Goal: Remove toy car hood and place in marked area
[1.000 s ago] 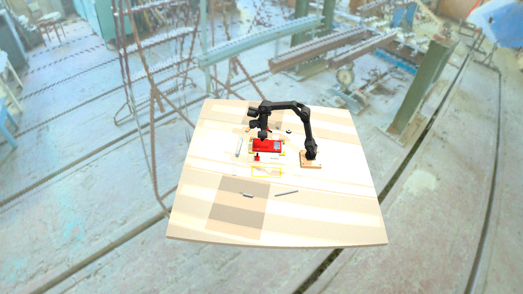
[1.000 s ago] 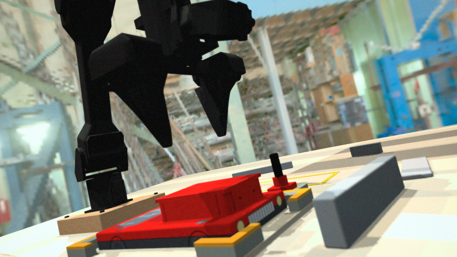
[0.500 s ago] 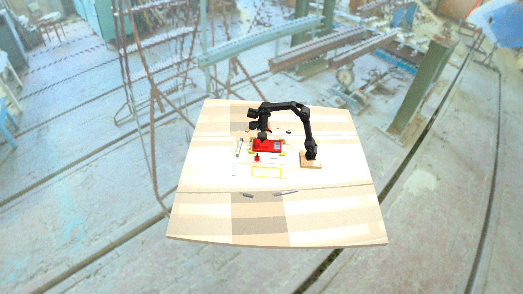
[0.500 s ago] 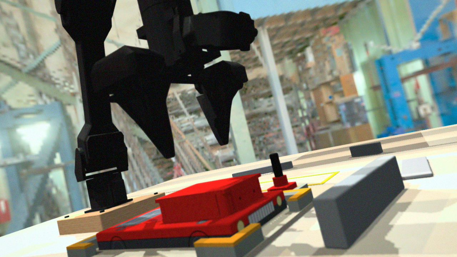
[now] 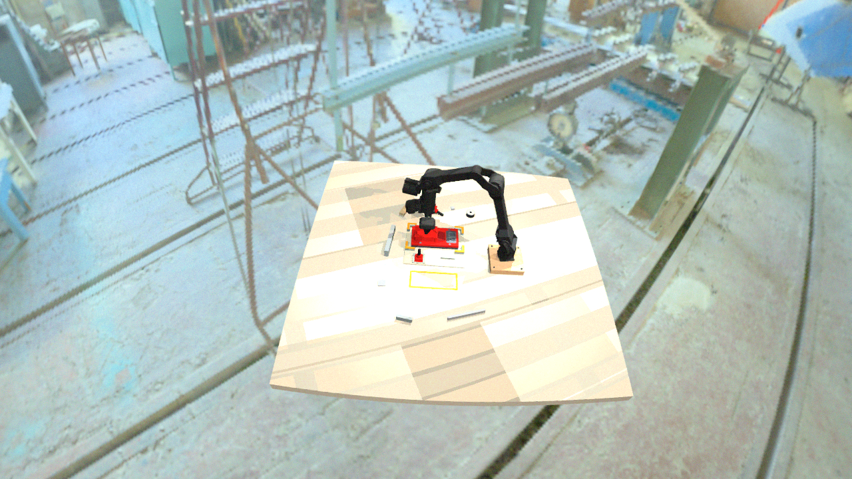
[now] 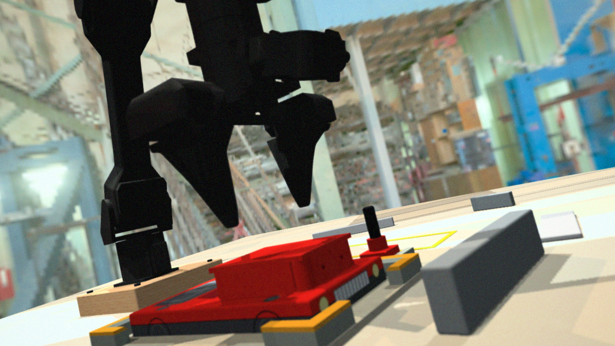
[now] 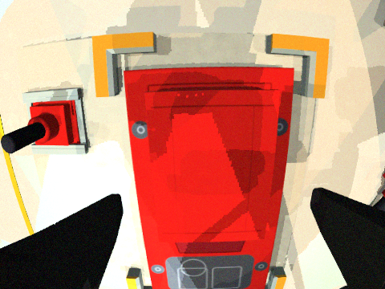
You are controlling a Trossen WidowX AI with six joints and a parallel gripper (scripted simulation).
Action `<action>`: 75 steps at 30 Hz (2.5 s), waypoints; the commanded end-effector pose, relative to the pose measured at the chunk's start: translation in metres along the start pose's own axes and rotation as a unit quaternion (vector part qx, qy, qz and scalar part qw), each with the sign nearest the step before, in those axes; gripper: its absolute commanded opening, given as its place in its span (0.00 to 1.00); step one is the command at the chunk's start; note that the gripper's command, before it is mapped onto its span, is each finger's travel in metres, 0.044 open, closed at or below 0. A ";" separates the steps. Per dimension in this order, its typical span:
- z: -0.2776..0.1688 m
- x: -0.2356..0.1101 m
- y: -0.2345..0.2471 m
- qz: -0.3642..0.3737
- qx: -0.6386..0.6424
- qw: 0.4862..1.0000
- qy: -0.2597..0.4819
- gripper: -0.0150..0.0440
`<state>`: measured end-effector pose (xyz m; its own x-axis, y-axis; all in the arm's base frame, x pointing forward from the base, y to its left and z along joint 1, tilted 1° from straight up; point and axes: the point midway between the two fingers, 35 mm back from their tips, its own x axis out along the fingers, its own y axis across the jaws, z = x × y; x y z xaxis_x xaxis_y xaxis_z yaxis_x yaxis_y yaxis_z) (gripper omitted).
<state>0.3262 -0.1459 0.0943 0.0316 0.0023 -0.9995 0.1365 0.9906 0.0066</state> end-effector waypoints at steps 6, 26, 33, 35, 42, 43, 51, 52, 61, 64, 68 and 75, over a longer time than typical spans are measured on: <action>0.000 0.006 0.000 0.002 0.002 1.000 -0.001 1.00; -0.001 0.021 0.000 0.002 0.002 1.000 -0.001 1.00; -0.001 0.025 0.000 0.002 0.002 1.000 -0.001 1.00; -0.001 0.025 0.000 0.002 0.002 1.000 -0.001 1.00; -0.001 0.029 0.000 0.002 0.002 1.000 -0.001 1.00; -0.001 0.029 0.000 0.002 0.002 1.000 -0.001 1.00; -0.001 0.033 0.000 0.002 0.002 1.000 -0.001 1.00; -0.001 0.034 0.000 0.002 0.002 1.000 -0.001 1.00; -0.001 0.038 0.000 0.002 0.002 1.000 -0.001 1.00; -0.002 0.040 0.000 0.002 0.002 1.000 -0.001 1.00; -0.002 0.042 0.000 0.002 0.002 1.000 -0.001 1.00; -0.002 0.043 0.000 0.000 0.000 1.000 0.000 0.96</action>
<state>0.3254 -0.1455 0.0508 0.0307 0.0032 -0.9995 0.1368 0.9906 0.0074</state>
